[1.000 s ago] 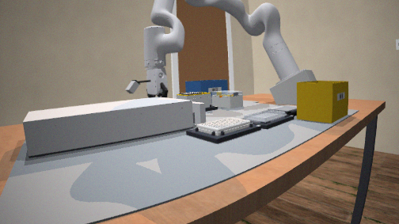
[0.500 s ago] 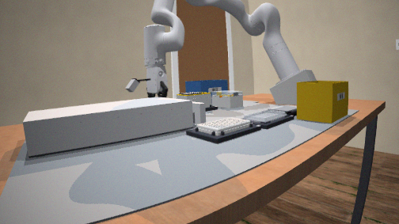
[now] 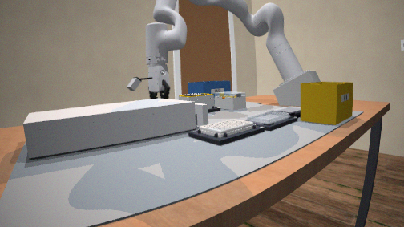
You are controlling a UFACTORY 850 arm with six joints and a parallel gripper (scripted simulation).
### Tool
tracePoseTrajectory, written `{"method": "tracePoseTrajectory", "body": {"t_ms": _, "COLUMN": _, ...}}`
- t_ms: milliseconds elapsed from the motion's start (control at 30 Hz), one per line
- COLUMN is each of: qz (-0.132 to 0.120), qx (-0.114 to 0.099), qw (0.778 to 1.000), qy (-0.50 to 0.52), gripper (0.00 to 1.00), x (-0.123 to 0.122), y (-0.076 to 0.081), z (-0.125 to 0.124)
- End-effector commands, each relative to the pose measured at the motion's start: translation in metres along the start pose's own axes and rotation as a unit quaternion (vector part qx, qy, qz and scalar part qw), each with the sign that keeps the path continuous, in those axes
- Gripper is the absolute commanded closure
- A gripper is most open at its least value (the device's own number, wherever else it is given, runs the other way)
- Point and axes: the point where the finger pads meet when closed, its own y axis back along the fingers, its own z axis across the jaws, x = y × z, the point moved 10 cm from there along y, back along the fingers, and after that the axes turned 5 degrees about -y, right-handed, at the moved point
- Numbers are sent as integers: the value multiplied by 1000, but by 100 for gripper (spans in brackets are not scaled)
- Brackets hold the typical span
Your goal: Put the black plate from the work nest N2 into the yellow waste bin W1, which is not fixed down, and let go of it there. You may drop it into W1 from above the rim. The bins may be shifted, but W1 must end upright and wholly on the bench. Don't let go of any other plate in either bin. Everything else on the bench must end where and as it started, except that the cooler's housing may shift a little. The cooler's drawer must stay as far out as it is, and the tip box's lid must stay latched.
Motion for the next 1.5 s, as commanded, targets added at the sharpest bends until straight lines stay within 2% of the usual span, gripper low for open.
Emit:
{"method": "tracePoseTrajectory", "body": {"t_ms": 0, "qz": 1, "qx": 0, "qw": 1000, "qy": 0, "gripper": 100, "x": 1, "y": 3, "z": 0}}
{"method": "tracePoseTrajectory", "body": {"t_ms": 433, "qz": 1, "qx": 0, "qw": 1000, "qy": 0, "gripper": 100, "x": 1, "y": 6, "z": 0}}
{"method": "tracePoseTrajectory", "body": {"t_ms": 1467, "qz": 1, "qx": 0, "qw": 1000, "qy": 0, "gripper": 100, "x": 1, "y": 55, "z": 0}}
